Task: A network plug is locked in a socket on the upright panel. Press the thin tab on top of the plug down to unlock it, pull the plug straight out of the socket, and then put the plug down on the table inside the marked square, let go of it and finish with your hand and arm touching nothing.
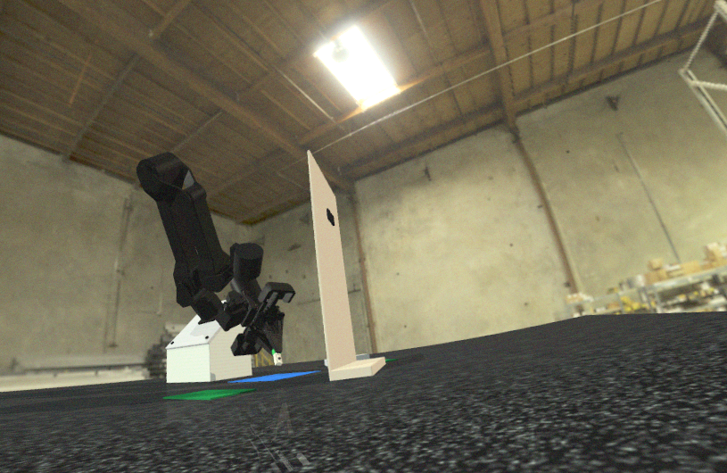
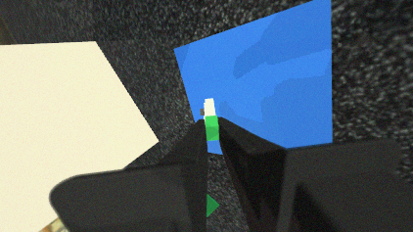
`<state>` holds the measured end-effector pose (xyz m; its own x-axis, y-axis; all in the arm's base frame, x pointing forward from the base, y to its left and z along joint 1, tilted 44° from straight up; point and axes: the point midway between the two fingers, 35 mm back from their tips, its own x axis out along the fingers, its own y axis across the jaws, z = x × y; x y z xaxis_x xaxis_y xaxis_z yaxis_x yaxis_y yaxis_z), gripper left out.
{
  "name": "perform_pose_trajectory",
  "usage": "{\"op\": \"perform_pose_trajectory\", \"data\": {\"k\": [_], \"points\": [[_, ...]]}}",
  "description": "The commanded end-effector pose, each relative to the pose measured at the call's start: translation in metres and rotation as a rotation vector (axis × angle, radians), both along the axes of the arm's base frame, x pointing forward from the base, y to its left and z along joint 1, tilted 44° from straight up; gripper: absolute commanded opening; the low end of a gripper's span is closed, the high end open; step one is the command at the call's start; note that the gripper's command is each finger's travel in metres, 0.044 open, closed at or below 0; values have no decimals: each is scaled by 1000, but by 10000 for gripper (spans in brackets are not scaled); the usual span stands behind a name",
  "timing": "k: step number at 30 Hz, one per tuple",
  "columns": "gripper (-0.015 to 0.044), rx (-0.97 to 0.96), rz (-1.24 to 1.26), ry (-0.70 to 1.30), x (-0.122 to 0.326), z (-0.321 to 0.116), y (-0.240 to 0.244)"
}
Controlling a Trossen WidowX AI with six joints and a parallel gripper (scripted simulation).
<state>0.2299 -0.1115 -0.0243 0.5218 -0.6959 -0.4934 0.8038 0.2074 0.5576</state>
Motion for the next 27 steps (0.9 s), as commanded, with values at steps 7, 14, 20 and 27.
{"op": "perform_pose_trajectory", "data": {"k": [7,14,20,27], "points": [[0,-2,6,16,-3,-5,-3],[0,-3,6,16,-4,-7,-5],[0,-4,7,16,-5,-9,-7],[0,-6,7,15,-6,-11,-10]]}}
